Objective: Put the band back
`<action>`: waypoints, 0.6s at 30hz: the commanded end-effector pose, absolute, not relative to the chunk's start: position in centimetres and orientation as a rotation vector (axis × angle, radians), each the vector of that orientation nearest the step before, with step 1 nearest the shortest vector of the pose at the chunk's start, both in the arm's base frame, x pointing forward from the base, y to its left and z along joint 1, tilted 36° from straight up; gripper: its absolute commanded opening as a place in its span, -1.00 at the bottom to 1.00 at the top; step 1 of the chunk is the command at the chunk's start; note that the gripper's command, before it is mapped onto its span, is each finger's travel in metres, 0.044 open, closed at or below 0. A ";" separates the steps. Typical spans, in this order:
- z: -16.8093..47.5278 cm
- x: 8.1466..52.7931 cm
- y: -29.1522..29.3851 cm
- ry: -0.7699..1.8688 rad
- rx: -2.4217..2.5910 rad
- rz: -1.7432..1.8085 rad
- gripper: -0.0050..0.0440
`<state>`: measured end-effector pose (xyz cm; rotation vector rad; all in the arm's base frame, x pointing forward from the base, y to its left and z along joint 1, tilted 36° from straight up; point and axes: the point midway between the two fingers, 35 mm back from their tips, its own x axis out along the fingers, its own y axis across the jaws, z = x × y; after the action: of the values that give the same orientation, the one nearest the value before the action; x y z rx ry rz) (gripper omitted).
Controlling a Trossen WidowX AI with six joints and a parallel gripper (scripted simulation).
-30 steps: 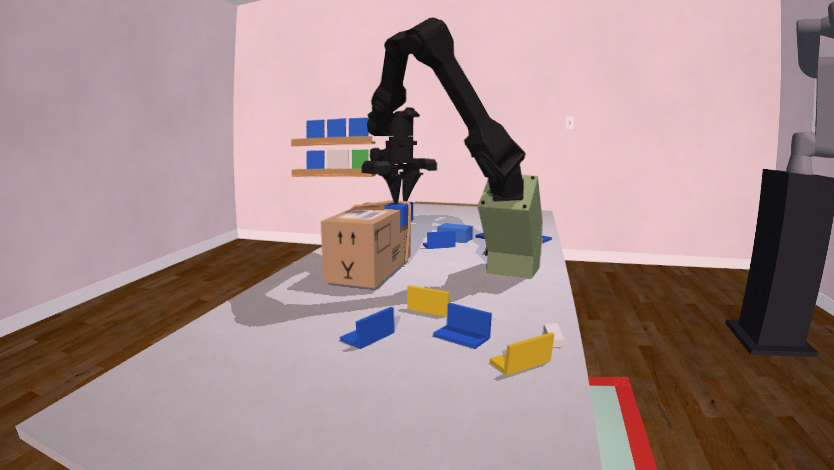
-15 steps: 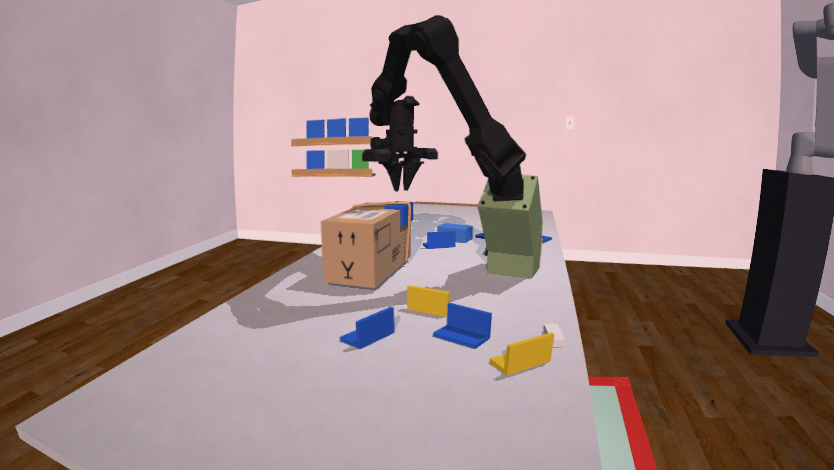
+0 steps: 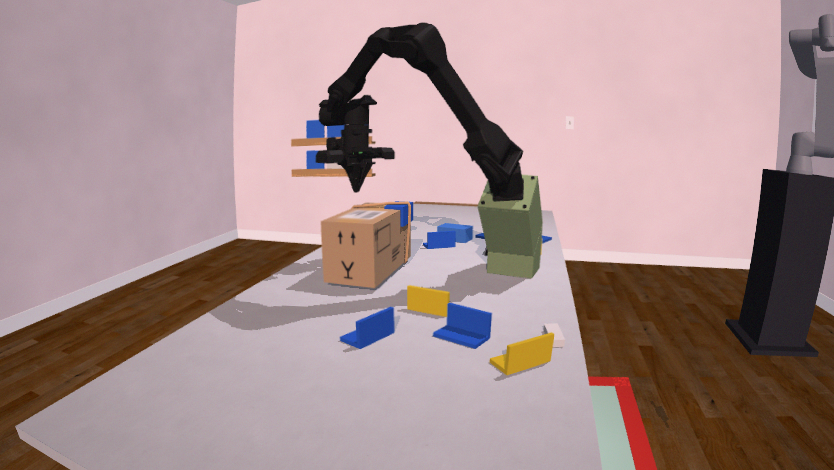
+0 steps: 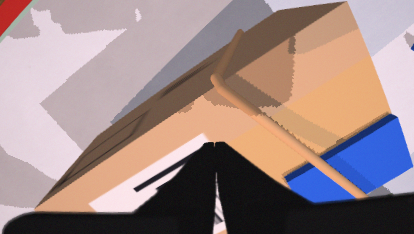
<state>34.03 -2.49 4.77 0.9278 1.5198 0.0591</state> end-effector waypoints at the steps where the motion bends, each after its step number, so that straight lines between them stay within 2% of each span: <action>1: 4.7 34.5 -2.5 1.533 0.944 0.043 -0.80; 18: 2.8 34.8 -1.2 1.533 0.943 0.042 -0.80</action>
<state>34.94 -1.54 3.42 0.9369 1.5238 0.0463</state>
